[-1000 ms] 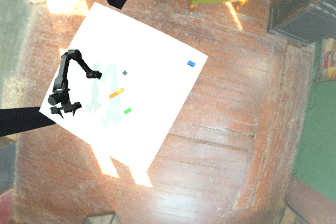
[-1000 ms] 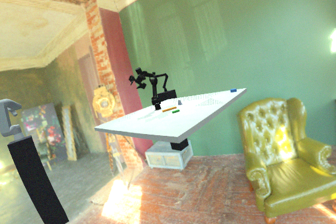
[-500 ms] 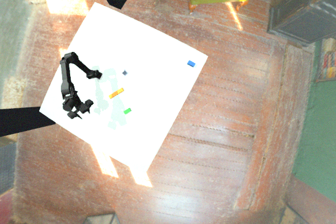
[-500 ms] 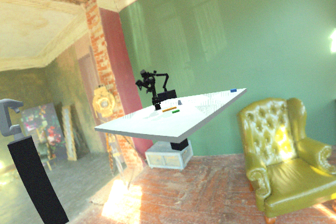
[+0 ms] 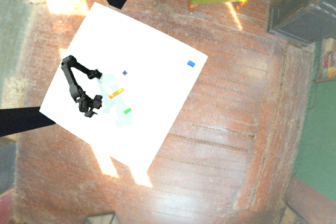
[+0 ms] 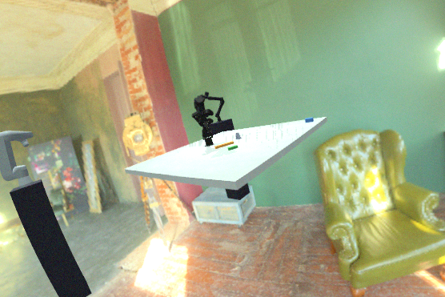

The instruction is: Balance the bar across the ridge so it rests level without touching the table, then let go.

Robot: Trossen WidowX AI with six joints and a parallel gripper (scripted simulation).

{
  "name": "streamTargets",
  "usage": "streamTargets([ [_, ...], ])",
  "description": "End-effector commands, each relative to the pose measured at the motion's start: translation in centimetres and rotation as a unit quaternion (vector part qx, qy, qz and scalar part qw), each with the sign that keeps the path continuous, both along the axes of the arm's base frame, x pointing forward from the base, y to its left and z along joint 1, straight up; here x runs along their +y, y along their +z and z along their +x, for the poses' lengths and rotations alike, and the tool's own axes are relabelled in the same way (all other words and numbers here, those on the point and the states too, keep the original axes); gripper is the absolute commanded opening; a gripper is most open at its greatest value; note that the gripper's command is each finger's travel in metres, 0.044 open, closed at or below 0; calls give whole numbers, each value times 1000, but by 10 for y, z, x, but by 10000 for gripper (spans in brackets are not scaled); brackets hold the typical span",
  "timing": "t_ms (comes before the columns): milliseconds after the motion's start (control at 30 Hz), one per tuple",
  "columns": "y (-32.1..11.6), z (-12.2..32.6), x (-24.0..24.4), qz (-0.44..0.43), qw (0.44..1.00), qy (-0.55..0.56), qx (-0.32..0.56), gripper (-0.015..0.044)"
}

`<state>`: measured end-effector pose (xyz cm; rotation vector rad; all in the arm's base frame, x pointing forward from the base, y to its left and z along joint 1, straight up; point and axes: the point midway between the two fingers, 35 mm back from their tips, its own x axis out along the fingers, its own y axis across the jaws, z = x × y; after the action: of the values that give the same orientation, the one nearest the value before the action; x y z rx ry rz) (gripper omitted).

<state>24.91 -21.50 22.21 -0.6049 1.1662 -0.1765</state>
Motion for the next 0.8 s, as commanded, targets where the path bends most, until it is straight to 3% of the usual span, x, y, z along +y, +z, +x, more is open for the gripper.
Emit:
streamTargets([
  [0,-14,9,16,19,999,37,26,315],
  [767,-86,27,134,112,935,266,205,315],
])
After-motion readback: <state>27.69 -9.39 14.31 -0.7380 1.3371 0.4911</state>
